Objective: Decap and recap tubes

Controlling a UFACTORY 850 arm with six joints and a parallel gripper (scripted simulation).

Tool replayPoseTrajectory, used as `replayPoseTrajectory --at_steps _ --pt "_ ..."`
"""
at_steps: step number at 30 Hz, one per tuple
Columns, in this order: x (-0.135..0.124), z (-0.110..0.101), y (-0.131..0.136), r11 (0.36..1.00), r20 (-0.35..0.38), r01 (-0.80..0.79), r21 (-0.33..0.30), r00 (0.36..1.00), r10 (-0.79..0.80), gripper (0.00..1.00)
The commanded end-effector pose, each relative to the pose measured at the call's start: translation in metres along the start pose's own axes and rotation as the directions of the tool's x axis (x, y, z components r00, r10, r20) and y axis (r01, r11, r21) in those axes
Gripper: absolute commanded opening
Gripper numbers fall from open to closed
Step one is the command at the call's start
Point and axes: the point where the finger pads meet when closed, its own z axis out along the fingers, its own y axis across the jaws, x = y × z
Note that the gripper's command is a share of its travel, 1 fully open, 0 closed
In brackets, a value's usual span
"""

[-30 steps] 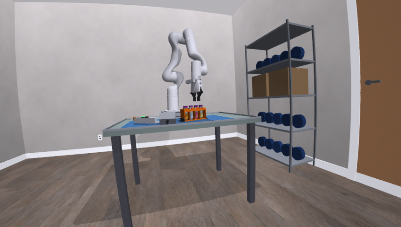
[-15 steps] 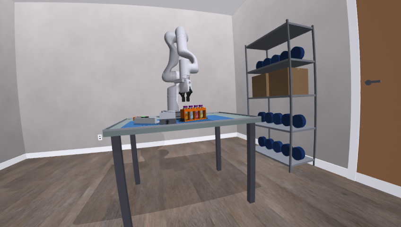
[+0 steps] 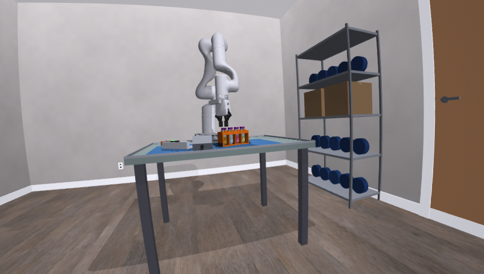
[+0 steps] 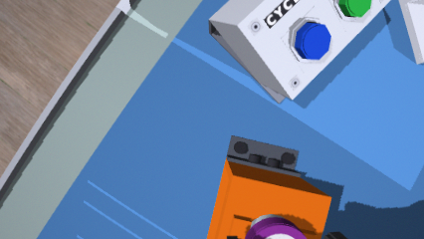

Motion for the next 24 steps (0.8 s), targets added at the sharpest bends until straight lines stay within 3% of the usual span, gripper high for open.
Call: replayPoseTrajectory --at_steps 1,24 --pt "0.0007 0.0086 -0.001 1.0 -0.001 0.0 0.002 1.0 0.0 0.46" --pt "0.0006 0.0161 -0.001 1.0 -0.001 0.0 0.002 1.0 0.0 0.46"
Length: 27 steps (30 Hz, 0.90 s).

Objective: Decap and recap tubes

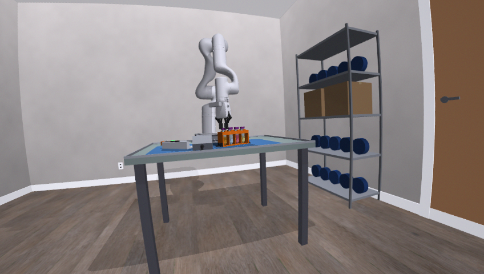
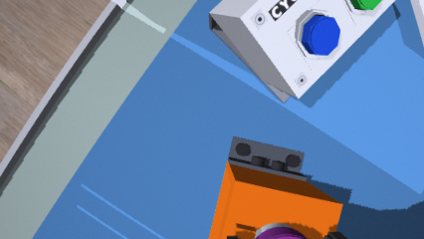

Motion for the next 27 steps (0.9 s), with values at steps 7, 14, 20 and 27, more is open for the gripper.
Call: replayPoseTrajectory --at_steps 7,14,20,27 --pt "0.0004 0.003 -0.0007 1.0 -0.001 0.0 0.001 1.0 0.0 0.46" --pt "0.0004 0.003 -0.0007 1.0 -0.001 0.0 0.001 1.0 0.0 0.0" --pt "0.0004 0.0029 -0.0007 1.0 -0.001 0.0 0.001 1.0 0.0 0.0" --pt "0.0004 0.0031 -0.0006 0.997 0.0 -0.08 0.002 0.997 0.08 0.0"
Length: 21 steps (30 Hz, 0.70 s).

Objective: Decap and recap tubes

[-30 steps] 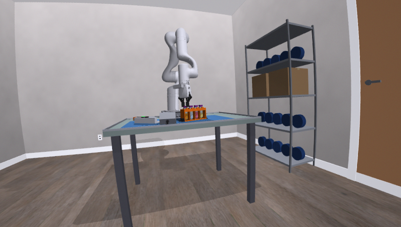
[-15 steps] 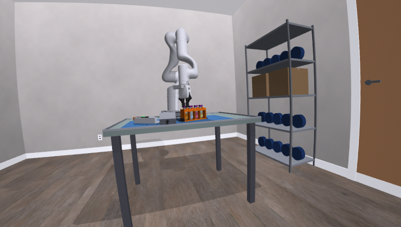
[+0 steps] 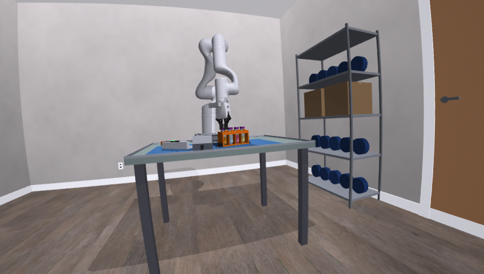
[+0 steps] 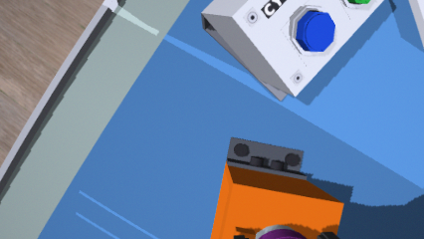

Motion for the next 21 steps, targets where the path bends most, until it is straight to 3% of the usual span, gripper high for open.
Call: replayPoseTrajectory --at_steps 1,21 --pt "0.0004 -0.0004 -0.0007 0.998 -0.002 -0.063 0.001 0.998 0.063 0.0" --pt "0.0004 -0.0004 -0.0007 0.928 -0.002 -0.374 0.001 0.928 0.374 0.0"
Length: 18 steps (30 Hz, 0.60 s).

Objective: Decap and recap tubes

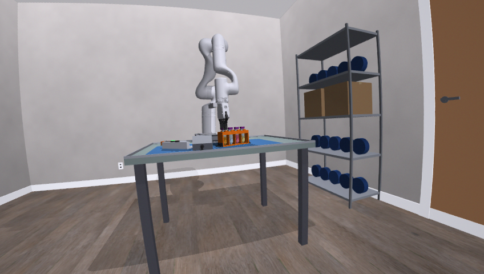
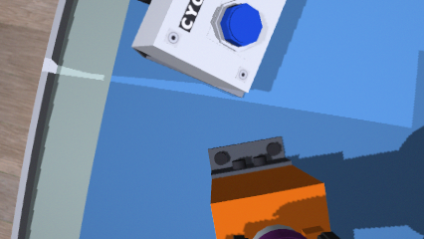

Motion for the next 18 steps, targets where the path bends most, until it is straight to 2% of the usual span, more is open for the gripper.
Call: replayPoseTrajectory --at_steps 1,4,5,18 --pt "0.0001 -0.0007 -0.0009 0.999 -0.009 -0.039 -0.002 0.999 0.039 0.0" --pt "0.0001 -0.0007 -0.0009 0.996 -0.009 -0.087 -0.002 0.996 0.087 0.0" --pt "0.0001 -0.0007 -0.0009 0.996 -0.009 -0.087 -0.002 0.996 0.087 0.46" --pt "0.0001 -0.0037 -0.0009 0.996 -0.009 -0.087 -0.002 0.996 0.087 0.46"
